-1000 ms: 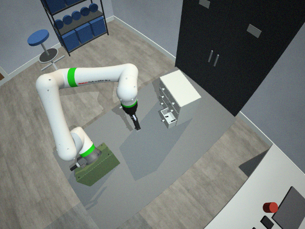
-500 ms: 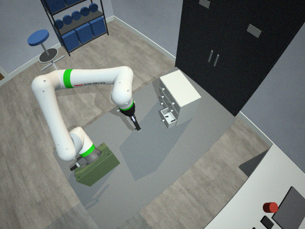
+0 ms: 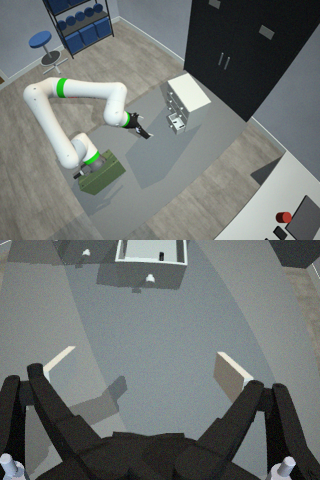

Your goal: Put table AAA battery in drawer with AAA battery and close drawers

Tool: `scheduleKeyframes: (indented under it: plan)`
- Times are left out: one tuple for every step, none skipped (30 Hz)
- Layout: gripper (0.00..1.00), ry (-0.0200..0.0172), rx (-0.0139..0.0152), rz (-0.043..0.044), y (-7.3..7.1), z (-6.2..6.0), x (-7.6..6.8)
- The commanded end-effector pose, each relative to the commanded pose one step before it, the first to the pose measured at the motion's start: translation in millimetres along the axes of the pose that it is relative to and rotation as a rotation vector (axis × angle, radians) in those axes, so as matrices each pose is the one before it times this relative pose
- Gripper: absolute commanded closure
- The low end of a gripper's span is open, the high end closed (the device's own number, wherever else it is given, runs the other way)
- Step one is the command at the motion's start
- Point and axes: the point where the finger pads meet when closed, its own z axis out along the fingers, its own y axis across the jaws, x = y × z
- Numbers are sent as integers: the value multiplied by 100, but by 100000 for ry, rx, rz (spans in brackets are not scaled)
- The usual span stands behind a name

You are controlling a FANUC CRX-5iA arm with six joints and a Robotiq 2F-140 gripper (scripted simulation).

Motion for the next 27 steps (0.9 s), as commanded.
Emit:
scheduleKeyframes:
  plan:
    - [0, 20123, -632, 219, 180, 2128, 605]
    - [0, 3549, 31, -8, -6, 418, 29]
    - [0, 3317, -22, 6, 5, 384, 13]
    - [0, 0, 0, 0, 0, 0, 0]
    - [0, 0, 0, 0, 0, 0, 0]
    - [0, 3021, -4, 0, 1, 352, 2]
    - [0, 2740, 38, -4, -7, 325, -14]
    - [0, 2631, -60, 7, 11, 299, -10]
    - [0, 2330, 71, -4, -13, 281, -35]
    - [0, 2289, -50, 2, 9, 259, -19]
    - [0, 2059, 46, 3, -8, 246, -45]
    - [0, 1983, 4, -1, -1, 230, -35]
    - [0, 1918, -58, 0, 11, 215, -27]
    - [0, 1701, 90, 9, -18, 208, -64]
    - [0, 1723, -42, -6, 8, 191, -27]
    - [0, 1615, -24, 0, 4, 183, -38]
    - [0, 1453, 87, 16, -19, 178, -69]
    - [0, 1472, -26, -6, 5, 163, -32]
    - [0, 1463, -116, -24, 26, 149, -5]
    - [0, 1203, 138, 35, -33, 156, -89]
    - [0, 0, 0, 0, 0, 0, 0]
    - [0, 0, 0, 0, 0, 0, 0]
    - [0, 1218, 39, 9, -10, 142, -53]
    - [0, 1218, -52, -15, 12, 128, -22]
    - [0, 1201, -131, -37, 32, 116, 2]
    - [0, 957, 148, 45, -38, 128, -87]
    - [0, 952, 68, 21, -18, 114, -58]
